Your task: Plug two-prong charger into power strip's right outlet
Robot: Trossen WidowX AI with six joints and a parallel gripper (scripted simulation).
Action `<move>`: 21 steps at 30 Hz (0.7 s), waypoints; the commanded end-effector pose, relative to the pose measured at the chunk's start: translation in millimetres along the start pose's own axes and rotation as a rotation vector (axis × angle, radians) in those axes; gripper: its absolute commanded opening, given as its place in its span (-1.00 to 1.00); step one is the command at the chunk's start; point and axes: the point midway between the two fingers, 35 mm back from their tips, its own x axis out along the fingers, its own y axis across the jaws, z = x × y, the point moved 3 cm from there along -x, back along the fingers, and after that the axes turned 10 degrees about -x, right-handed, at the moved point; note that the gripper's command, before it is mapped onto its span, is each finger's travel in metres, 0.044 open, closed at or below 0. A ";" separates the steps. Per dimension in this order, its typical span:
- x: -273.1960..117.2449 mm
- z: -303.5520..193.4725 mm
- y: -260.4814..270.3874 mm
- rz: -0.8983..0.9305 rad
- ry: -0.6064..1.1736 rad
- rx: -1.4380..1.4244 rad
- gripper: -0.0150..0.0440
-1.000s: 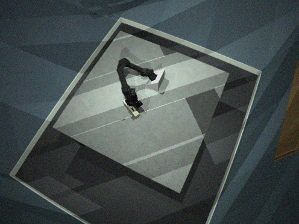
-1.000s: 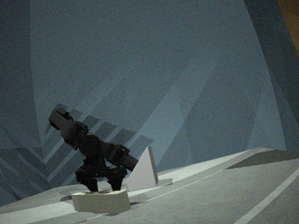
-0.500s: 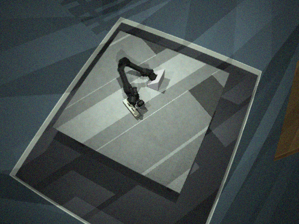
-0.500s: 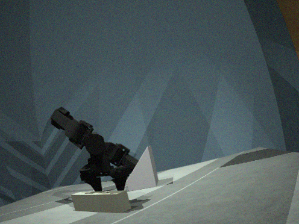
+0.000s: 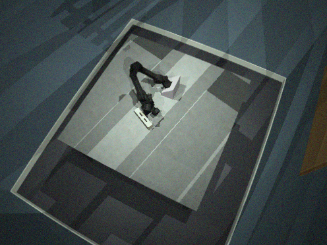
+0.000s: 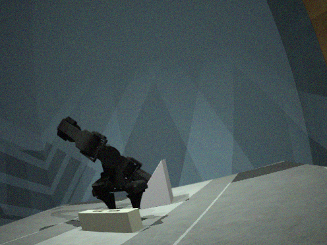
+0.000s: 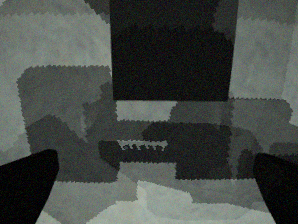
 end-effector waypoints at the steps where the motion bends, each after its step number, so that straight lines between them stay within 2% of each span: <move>1: 0.4 -6.9 0.7 0.004 0.001 0.003 1.00; 6: -5.8 -3.9 1.1 -0.013 -0.057 -0.007 1.00; 11: -56.7 -4.5 2.2 -0.087 -0.474 -0.011 1.00; 13: -70.8 -7.3 1.4 -0.101 -0.581 0.001 1.00; 21: -72.6 -7.8 1.3 -0.102 -0.594 0.003 1.00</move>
